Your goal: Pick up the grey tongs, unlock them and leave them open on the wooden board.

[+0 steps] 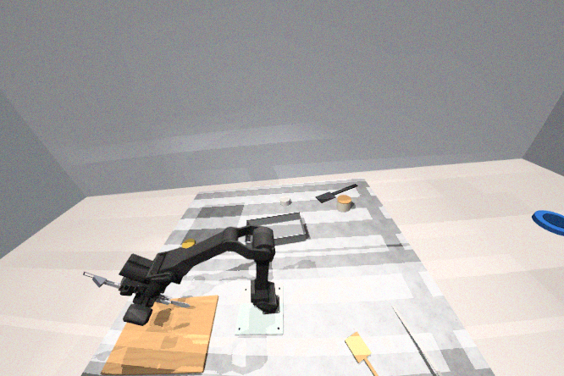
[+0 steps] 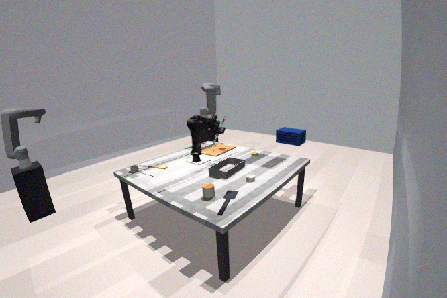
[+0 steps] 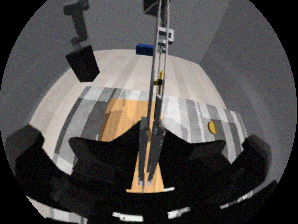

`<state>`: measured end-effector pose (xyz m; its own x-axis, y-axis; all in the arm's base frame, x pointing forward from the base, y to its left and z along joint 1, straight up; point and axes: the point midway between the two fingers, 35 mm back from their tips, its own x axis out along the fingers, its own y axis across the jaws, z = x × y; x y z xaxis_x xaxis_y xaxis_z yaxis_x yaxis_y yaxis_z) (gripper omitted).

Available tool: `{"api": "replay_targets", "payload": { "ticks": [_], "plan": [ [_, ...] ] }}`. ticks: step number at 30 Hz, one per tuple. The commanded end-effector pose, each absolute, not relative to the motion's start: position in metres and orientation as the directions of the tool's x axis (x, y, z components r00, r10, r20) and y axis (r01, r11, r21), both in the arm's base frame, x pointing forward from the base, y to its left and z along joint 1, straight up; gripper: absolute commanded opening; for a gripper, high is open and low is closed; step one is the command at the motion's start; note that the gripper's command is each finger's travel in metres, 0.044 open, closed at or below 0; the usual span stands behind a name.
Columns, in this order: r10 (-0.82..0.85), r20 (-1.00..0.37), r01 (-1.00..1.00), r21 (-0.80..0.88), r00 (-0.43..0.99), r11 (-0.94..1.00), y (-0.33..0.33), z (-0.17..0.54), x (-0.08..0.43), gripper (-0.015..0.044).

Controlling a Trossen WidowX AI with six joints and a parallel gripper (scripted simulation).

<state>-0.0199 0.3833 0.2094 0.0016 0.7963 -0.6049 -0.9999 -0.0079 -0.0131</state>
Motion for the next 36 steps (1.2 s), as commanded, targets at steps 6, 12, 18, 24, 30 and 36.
{"api": "replay_targets", "payload": {
  "ticks": [6,12,18,24,30,36],
  "plan": [
    [0.720,-0.694,-1.000,-0.011,-0.002,-0.013,0.391,0.208,-0.021,-0.0150],
    [0.665,-0.747,-1.000,-0.011,-0.001,-0.014,0.395,0.206,-0.021,-0.0150],
    [0.605,-0.796,-1.000,-0.011,0.000,-0.014,0.397,0.205,-0.021,-0.0150],
    [0.542,-0.840,-1.000,-0.011,0.001,-0.015,0.398,0.203,-0.020,-0.0150],
    [0.475,-0.880,-1.000,-0.009,0.001,-0.015,0.398,0.201,-0.020,-0.0150],
    [0.406,-0.914,-1.000,-0.008,0.002,-0.014,0.397,0.199,-0.020,-0.0150]
  ]
}}
